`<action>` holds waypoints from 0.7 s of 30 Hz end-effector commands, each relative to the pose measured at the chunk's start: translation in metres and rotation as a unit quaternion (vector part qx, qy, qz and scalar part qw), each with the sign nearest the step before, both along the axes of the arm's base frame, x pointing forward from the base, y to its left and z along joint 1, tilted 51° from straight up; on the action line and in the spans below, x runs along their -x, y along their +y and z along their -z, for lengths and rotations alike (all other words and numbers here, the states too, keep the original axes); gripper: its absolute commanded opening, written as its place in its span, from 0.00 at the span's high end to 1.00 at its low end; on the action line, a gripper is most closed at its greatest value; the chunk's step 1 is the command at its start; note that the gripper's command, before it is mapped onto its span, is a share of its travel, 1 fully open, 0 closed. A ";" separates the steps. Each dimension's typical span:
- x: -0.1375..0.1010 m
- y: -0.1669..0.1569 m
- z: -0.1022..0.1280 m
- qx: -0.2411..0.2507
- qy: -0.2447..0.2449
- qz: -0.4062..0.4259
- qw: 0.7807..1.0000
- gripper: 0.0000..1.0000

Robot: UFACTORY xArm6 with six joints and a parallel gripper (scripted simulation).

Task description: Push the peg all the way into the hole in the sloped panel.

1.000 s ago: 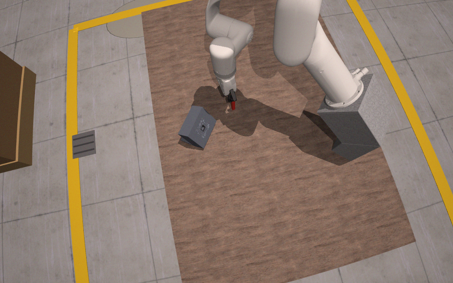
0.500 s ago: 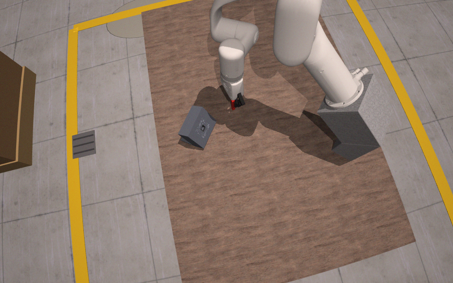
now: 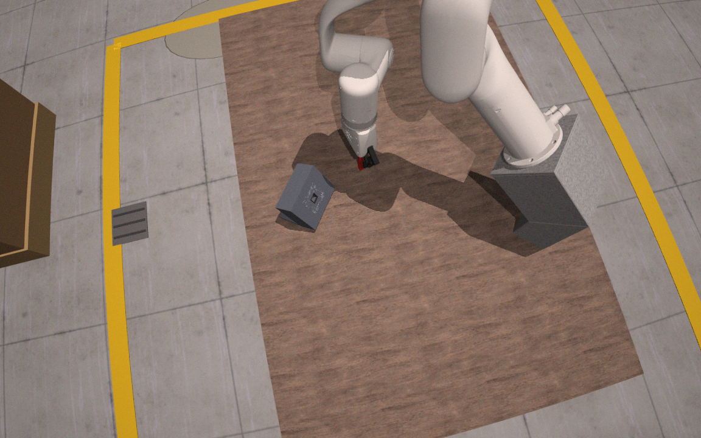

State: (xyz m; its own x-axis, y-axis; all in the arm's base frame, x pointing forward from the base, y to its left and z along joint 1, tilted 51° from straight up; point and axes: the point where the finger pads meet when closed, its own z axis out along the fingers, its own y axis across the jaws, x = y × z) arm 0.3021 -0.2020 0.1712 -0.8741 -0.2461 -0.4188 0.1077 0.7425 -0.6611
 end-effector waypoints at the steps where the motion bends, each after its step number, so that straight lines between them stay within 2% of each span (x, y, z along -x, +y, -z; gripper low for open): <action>1: -0.002 -0.003 0.002 0.000 0.000 0.000 1.000 0.00; 21: -0.014 -0.018 0.017 0.000 0.000 0.000 1.000 0.00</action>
